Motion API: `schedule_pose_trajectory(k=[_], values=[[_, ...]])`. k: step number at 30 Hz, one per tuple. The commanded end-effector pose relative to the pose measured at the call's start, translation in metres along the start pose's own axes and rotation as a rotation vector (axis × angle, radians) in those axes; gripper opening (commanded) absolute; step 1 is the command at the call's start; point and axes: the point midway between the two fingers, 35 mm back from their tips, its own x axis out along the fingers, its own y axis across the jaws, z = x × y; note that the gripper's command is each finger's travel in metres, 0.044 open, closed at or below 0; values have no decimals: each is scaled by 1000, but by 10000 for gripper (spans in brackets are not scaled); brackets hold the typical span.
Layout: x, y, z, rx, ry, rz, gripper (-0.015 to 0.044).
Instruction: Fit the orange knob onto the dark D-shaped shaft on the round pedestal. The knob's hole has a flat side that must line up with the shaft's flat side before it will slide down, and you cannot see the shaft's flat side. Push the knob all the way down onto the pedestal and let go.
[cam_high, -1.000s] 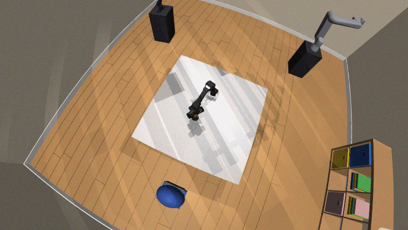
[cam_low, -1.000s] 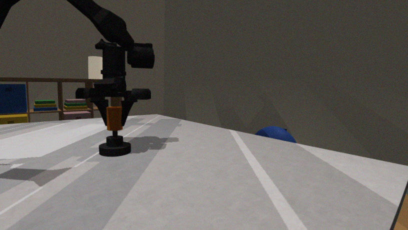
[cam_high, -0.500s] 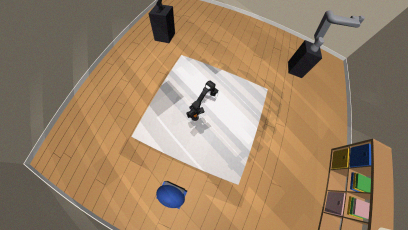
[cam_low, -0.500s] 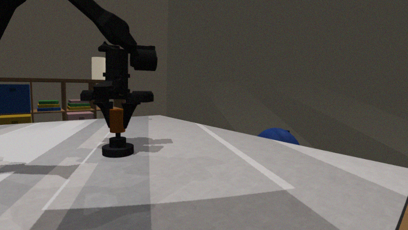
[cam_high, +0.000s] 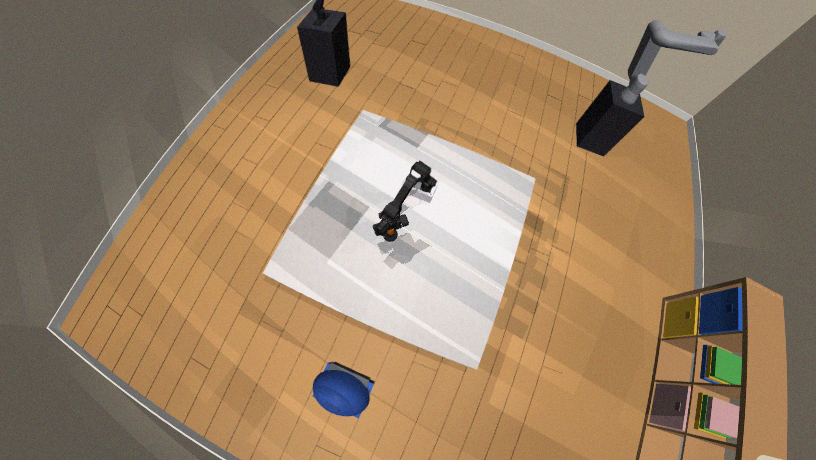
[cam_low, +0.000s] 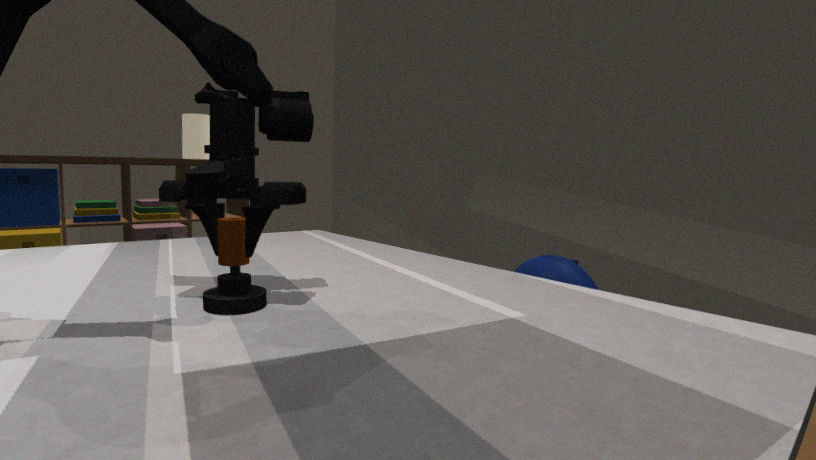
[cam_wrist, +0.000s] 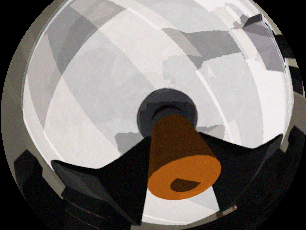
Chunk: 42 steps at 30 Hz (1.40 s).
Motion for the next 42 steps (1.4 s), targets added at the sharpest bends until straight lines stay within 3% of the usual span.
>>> schedule_pose_trajectory(k=[1, 42], values=[[1, 0, 0, -6, 0, 3, 0], [-2, 2, -1, 68, 0, 3, 0]])
